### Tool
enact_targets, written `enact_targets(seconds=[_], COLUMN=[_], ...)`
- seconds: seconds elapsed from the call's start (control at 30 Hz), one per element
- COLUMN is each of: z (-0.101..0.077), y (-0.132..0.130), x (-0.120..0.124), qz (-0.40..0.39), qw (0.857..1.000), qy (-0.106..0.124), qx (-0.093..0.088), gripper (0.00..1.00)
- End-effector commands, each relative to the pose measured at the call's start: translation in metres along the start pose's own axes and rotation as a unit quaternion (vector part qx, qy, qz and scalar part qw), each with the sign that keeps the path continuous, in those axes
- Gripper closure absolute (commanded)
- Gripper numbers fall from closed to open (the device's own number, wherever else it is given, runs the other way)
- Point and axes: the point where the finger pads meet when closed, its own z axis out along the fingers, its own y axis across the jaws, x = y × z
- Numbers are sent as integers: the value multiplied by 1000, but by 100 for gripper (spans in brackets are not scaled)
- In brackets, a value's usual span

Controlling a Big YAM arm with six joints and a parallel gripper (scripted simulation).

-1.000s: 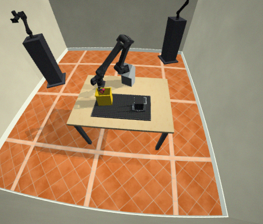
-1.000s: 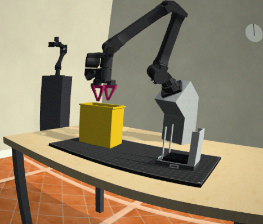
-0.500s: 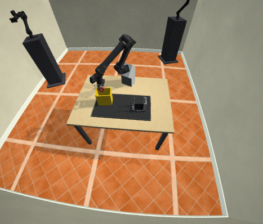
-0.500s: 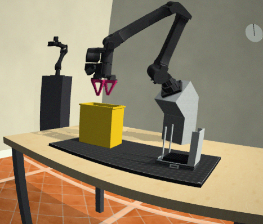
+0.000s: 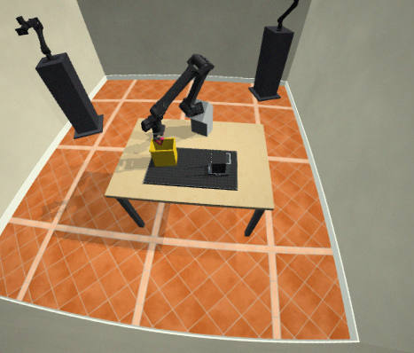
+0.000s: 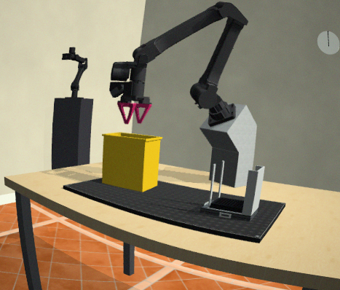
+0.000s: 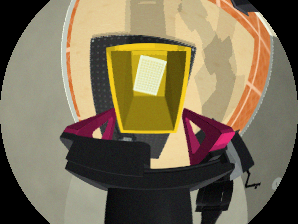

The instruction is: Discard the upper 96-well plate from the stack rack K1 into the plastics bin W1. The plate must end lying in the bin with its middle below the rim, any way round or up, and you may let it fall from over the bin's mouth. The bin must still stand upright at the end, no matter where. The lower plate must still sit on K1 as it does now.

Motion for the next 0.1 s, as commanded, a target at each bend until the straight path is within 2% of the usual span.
enact_targets(seconds=[0.0,0.07], z=[-9,-9], y=[10,10], x=[-8,-8], qz=[-7,-7], qw=[1000,1000], qy=[-10,-10], qx=[-8,-8], gripper=[0,0])
